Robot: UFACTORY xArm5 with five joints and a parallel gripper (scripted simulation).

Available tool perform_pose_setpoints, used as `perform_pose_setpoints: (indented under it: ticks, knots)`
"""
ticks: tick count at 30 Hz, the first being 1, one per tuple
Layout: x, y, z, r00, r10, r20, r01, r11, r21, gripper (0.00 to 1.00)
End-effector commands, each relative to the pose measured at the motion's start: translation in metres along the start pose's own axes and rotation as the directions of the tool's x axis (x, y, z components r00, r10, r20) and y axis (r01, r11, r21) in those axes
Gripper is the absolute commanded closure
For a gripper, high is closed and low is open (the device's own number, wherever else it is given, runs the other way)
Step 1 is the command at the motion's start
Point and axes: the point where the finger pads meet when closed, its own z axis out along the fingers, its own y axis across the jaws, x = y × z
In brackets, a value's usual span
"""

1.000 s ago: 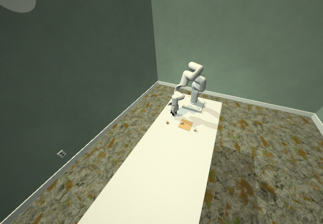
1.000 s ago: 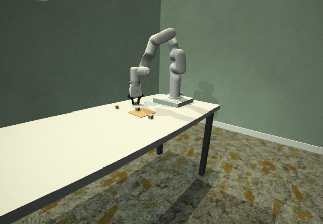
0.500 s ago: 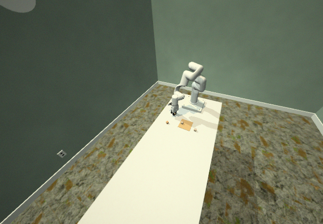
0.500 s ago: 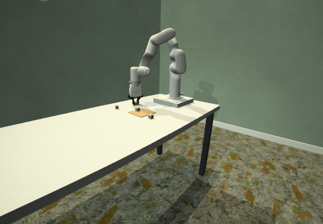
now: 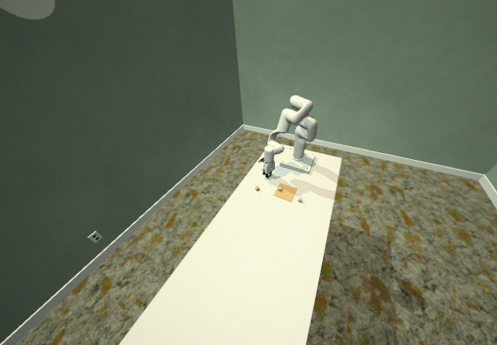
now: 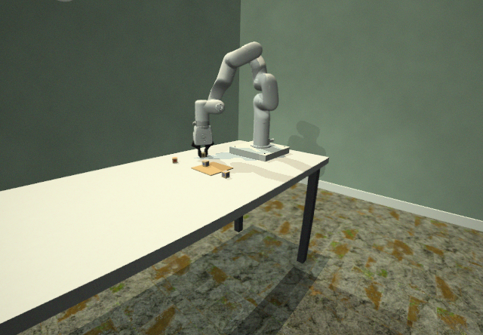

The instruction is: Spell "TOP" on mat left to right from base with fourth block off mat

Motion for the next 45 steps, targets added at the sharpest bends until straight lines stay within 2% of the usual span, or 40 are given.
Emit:
perform_pose_setpoints:
  ticks: [1,7,10,19,21,26,40,43,45]
  knots:
    - [0.0,-0.001,-0.001,1.0,0.0,0.0,0.0,1.0,0.003,0.79]
    - [0.0,-0.001,-0.002,1.0,0.0,0.0,0.0,1.0,0.003,0.79]
    - [0.0,-0.001,-0.011,1.0,0.0,0.0,0.0,1.0,0.003,0.79]
    - [0.002,-0.001,-0.072,1.0,0.0,0.0,0.0,1.0,0.003,0.79]
    - [0.002,-0.001,-0.072,1.0,0.0,0.0,0.0,1.0,0.003,0.79]
    - [0.003,-0.001,-0.096,1.0,0.0,0.0,0.0,1.0,0.003,0.79]
    - [0.002,-0.001,-0.1,1.0,-0.004,0.0,0.004,1.0,0.003,0.79]
    - [-0.004,-0.003,-0.1,0.998,-0.061,0.0,0.061,0.998,0.003,0.79]
    - [-0.014,-0.006,-0.101,0.989,-0.149,-0.001,0.149,0.989,0.004,0.79]
